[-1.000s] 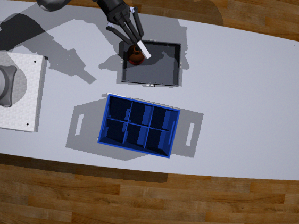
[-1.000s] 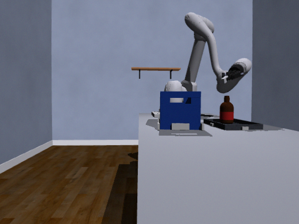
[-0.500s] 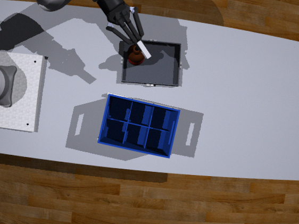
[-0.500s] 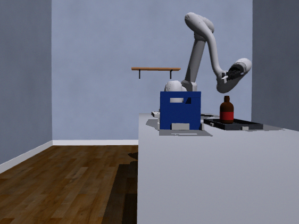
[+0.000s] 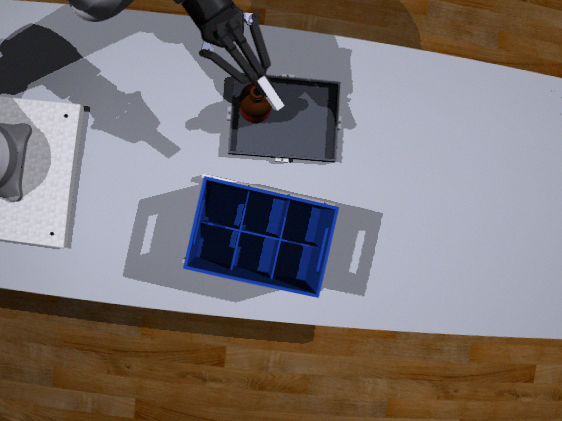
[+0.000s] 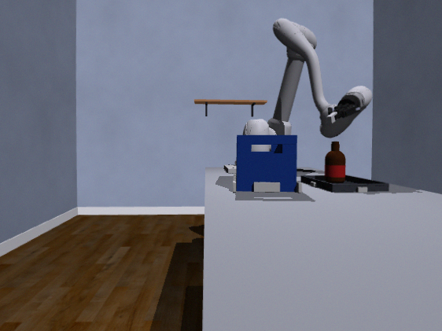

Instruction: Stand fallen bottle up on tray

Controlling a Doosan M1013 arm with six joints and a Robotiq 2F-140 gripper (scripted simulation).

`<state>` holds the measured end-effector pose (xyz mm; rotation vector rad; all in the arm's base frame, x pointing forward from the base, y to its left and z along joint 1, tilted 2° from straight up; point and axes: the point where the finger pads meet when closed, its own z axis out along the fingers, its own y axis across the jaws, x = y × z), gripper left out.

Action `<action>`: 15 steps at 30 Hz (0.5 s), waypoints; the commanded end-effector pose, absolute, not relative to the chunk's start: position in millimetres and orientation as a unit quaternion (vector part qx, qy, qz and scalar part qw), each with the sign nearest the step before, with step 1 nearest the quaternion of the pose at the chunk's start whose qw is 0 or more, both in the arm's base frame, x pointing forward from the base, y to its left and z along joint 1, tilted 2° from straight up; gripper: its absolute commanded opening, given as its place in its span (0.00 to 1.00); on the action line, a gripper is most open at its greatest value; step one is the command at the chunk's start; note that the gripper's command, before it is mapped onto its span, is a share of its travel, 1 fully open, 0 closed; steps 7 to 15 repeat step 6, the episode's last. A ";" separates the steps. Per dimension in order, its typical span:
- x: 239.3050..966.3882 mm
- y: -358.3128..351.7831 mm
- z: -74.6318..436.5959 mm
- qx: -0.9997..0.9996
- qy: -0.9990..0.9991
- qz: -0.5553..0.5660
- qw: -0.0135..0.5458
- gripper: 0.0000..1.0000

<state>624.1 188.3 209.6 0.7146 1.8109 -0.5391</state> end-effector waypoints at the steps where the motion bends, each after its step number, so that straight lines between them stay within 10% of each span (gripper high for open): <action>1: 624.1 188.3 209.7 0.300 0.759 -0.226 0.532 0.10; 15: 624.1 188.3 209.7 0.300 0.759 -0.226 0.532 0.10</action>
